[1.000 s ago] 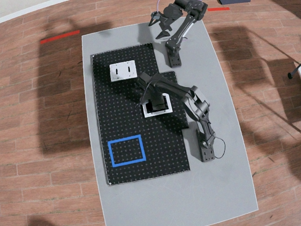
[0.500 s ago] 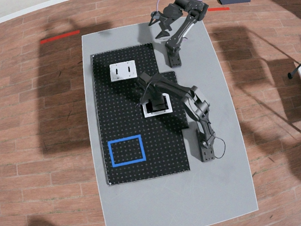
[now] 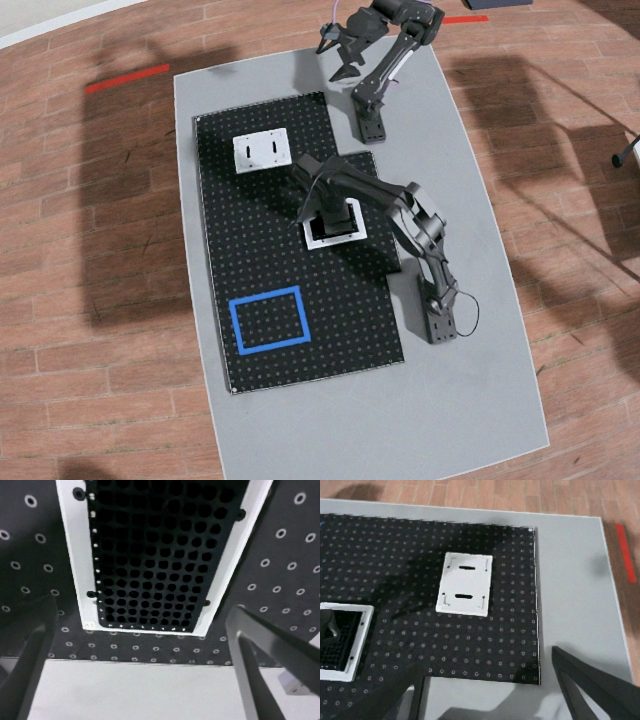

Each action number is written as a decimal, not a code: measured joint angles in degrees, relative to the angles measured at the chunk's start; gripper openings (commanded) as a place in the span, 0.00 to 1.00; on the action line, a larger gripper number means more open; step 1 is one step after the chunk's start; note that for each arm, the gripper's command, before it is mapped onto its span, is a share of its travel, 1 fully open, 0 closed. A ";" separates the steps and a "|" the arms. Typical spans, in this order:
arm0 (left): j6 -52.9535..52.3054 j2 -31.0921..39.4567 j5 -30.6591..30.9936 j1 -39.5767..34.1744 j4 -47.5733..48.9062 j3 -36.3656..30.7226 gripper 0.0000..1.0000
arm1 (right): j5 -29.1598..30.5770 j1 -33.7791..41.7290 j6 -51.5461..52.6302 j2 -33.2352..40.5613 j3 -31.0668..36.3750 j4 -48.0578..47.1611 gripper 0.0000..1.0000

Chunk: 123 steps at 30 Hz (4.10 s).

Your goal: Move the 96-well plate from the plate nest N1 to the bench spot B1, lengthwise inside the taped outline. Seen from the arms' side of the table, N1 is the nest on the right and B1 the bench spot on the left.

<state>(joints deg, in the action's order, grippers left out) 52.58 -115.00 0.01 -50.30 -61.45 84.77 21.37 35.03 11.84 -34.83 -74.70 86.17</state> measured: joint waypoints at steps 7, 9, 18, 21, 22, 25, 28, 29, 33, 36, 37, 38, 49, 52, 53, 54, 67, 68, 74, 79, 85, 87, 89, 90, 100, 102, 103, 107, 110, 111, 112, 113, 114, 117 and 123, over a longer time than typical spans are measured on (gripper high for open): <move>0.00 0.00 0.00 0.00 0.55 0.00 1.00 | 0.00 -0.52 0.00 0.00 0.00 0.00 1.00; 0.00 0.00 0.00 0.00 0.83 0.00 1.00 | 0.00 -0.70 0.00 0.00 0.00 0.00 1.00; 0.00 -1.11 0.00 0.00 2.99 -0.39 1.00 | 0.00 -1.53 0.00 0.00 0.00 0.00 1.00; 0.00 -1.51 0.00 0.00 3.58 -0.92 1.00 | 0.00 -1.73 0.00 0.00 0.00 0.00 1.00; 0.00 -1.62 0.00 0.00 3.72 -1.01 1.00 | -0.02 -1.79 0.00 0.00 0.00 0.00 1.00; 0.00 -1.81 0.00 0.00 4.39 -1.38 1.00 | 0.00 -2.05 0.00 0.00 0.00 0.00 1.00; 0.00 -2.01 0.00 0.00 5.14 -1.81 1.00 | 0.00 -2.34 0.00 0.00 0.00 0.00 1.00; 0.00 -2.10 0.00 0.00 5.40 -1.97 1.00 | 0.00 -2.43 0.00 0.00 0.00 0.00 1.00; 0.00 -2.56 0.00 0.00 6.47 -2.67 1.00 | 0.00 -2.78 0.00 0.00 0.00 0.00 1.00; 0.00 -2.97 0.00 0.00 7.28 -3.17 1.00 | 0.00 -3.06 0.00 0.00 0.00 0.00 1.00; 0.00 -3.10 0.00 0.00 7.50 -3.32 1.00 | 0.00 -3.13 0.00 0.00 0.00 0.00 1.00; 0.00 -3.21 0.00 0.00 7.67 -3.41 1.00 | 0.00 -3.17 0.00 0.00 0.00 0.00 1.00; 0.00 -3.48 0.00 0.00 9.25 -3.98 0.94 | 0.00 -4.13 0.00 0.00 0.00 0.00 1.00; 0.00 -3.58 -0.17 0.02 9.07 -4.00 0.90 | 0.00 -4.42 0.00 0.00 0.00 0.00 1.00; 0.00 -3.58 -0.31 0.02 8.96 -4.02 0.90 | 0.00 -4.50 0.00 0.00 0.00 0.00 1.00; 0.00 -3.61 -0.35 0.02 8.92 -4.00 0.90 | 0.00 -4.57 0.00 0.00 0.00 0.00 1.00; 0.02 -3.61 -0.50 0.02 8.81 -4.00 0.78 | 0.00 -5.68 0.00 0.00 0.00 0.00 1.00; 0.02 -3.61 -0.50 0.02 8.79 -4.00 0.78 | 0.00 -5.77 0.00 0.00 0.00 0.00 1.00; 0.02 -3.61 -0.44 0.02 8.55 -3.89 0.78 | 0.00 -6.21 0.00 0.00 0.00 0.00 1.00; 0.02 -3.21 -0.20 0.00 6.58 -2.54 0.78 | 0.00 -6.67 0.00 0.00 0.00 0.00 1.00; 0.02 -1.95 -0.11 0.00 4.46 -0.96 0.78 | 0.00 -7.21 0.00 0.00 0.00 0.00 1.00; 0.02 -1.75 -0.11 0.00 3.98 -0.68 0.78 | 0.00 -7.39 0.00 0.00 0.00 0.00 1.00; 0.02 -1.73 -0.11 0.00 3.61 -0.61 0.78 | 0.00 -7.50 0.00 0.00 0.00 0.00 1.00; 0.02 -1.75 -0.09 0.00 3.43 -0.61 0.78 | -0.02 -7.56 0.00 0.00 0.00 0.00 1.00; -4.68 -1.70 0.37 2.05 2.58 -0.63 0.78 | -0.09 -8.35 0.02 0.02 0.02 -0.26 1.00; -8.39 -1.55 0.52 5.42 2.54 -0.61 0.78 | -0.39 -7.52 0.17 -0.02 0.00 -1.81 1.00; -10.56 -1.51 0.50 7.74 2.54 -0.59 0.78 | -0.68 -6.40 0.22 -0.24 -0.02 -3.10 1.00; -17.84 -1.60 -0.28 16.92 2.12 -0.39 0.78 | -1.84 -1.05 0.35 -2.84 0.33 -9.68 1.00; -23.37 -2.40 0.02 22.21 1.09 1.92 0.78 | -2.03 5.16 0.20 -5.68 2.80 -16.81 1.00; -25.14 -2.86 0.04 24.26 0.85 2.99 0.78 | -2.21 6.71 -0.09 -7.08 3.89 -19.43 1.00; -26.82 -3.45 0.04 26.43 0.59 4.17 0.78 | -2.45 7.87 -0.48 -8.63 5.05 -22.14 1.00; -28.41 -4.13 0.04 28.55 0.33 5.49 0.78 | -2.82 8.74 -1.03 -10.29 6.21 -24.92 1.00; -29.94 -4.96 0.02 30.58 0.00 6.88 0.78 | -3.28 9.46 -1.66 -12.02 7.34 -27.76 1.00; -33.97 -7.96 -0.04 35.87 -1.14 11.47 0.78 | -5.20 11.45 -4.04 -17.31 10.75 -36.52 1.00; -39.32 -13.14 -0.09 40.98 -3.54 18.84 0.78 | -10.38 15.21 -9.40 -27.45 16.72 -53.18 1.00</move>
<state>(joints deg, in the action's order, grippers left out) 13.26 -128.14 -0.08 -9.32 -64.99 103.61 10.98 50.24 2.44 -62.28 -57.98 32.99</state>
